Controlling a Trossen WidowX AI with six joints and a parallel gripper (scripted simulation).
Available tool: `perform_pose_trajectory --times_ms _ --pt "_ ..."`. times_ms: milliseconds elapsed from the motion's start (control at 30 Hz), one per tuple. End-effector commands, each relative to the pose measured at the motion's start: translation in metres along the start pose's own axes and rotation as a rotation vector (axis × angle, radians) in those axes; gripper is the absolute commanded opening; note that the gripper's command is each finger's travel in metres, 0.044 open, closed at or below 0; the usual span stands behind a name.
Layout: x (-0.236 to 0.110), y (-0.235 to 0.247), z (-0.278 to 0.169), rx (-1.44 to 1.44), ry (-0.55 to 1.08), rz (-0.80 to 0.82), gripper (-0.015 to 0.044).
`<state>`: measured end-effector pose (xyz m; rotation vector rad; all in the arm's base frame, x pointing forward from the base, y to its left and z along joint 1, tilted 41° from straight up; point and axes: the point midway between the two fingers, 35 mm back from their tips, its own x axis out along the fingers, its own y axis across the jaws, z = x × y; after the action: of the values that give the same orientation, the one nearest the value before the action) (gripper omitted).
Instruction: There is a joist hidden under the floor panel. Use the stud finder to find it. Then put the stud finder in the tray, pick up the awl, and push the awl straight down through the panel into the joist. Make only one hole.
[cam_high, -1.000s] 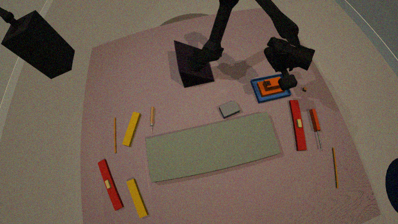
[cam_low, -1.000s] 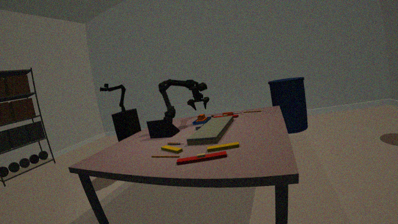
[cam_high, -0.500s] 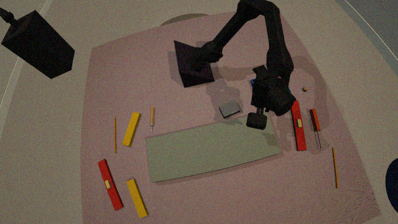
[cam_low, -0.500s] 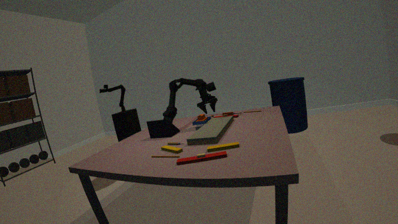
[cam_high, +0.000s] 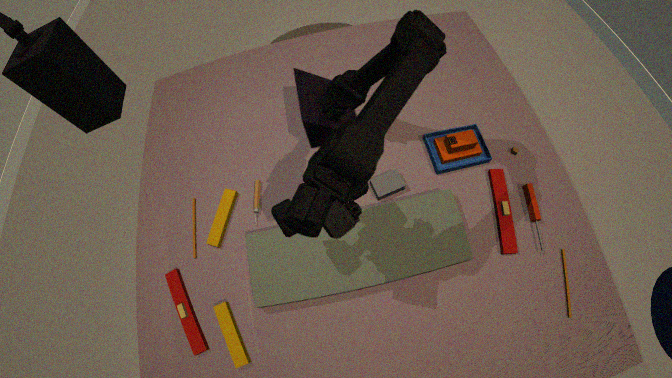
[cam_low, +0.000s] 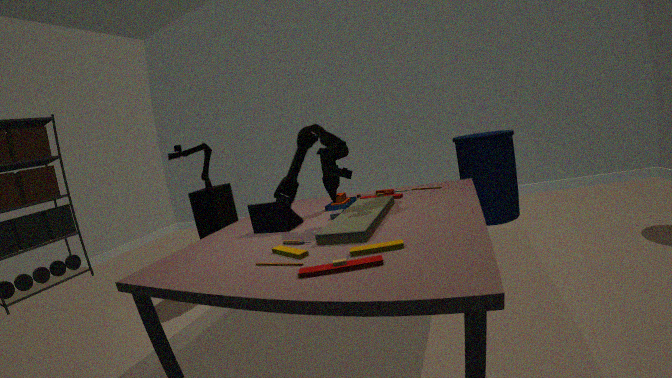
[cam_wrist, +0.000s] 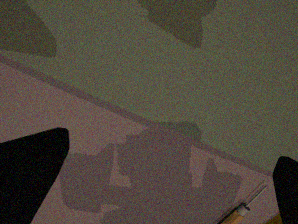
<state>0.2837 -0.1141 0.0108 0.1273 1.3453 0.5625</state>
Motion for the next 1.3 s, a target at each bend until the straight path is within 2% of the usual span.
perform_pose_trajectory --times_ms 0,200,300,400,933,1267 --pt "0.013 -0.033 -0.04 0.127 0.044 0.022 0.044" --pt "0.043 -0.074 -0.133 0.36 0.095 0.115 0.044" --pt "0.062 -0.08 -0.181 0.469 0.106 0.183 0.044" --pt "0.075 -0.079 -0.208 0.527 0.107 0.228 0.044" --pt "0.077 -0.083 -0.204 0.531 0.106 0.231 0.044" --pt "0.091 -0.081 -0.204 0.532 0.108 0.231 0.044"
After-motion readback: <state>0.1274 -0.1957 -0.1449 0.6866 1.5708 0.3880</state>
